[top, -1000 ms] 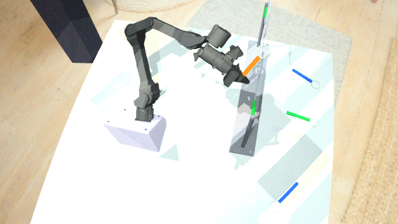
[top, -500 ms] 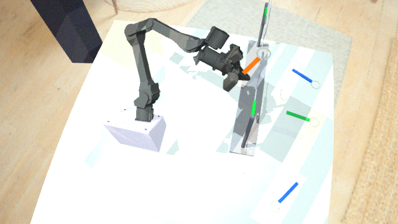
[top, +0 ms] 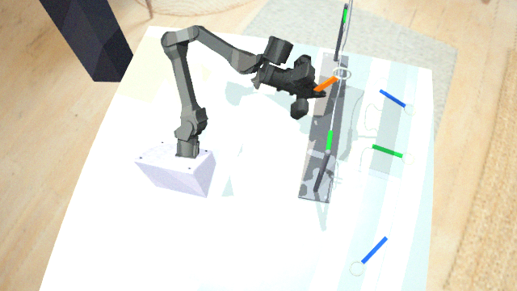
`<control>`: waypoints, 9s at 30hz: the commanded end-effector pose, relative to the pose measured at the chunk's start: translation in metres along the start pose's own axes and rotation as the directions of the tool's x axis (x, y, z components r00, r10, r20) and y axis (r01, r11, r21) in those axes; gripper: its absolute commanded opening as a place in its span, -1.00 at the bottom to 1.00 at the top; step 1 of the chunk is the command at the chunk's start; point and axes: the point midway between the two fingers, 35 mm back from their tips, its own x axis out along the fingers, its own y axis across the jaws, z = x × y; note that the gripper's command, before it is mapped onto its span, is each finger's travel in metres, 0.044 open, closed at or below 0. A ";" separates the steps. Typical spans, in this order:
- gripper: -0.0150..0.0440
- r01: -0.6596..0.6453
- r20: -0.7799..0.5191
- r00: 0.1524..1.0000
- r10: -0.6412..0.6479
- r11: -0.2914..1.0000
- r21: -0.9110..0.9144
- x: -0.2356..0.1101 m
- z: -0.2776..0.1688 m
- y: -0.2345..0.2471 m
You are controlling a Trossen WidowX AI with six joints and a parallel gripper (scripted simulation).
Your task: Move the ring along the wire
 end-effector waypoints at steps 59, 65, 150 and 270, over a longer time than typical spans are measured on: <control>-1.00 -0.532 0.407 0.824 0.395 0.290 0.796 -0.014 0.038 0.064; -1.00 -0.558 0.464 0.792 0.397 0.162 0.814 -0.018 0.045 0.067; -1.00 -0.228 0.168 0.970 0.177 0.899 0.374 0.055 -0.087 -0.017; 0.05 0.014 0.079 0.997 -0.010 0.999 -0.045 0.046 -0.112 -0.145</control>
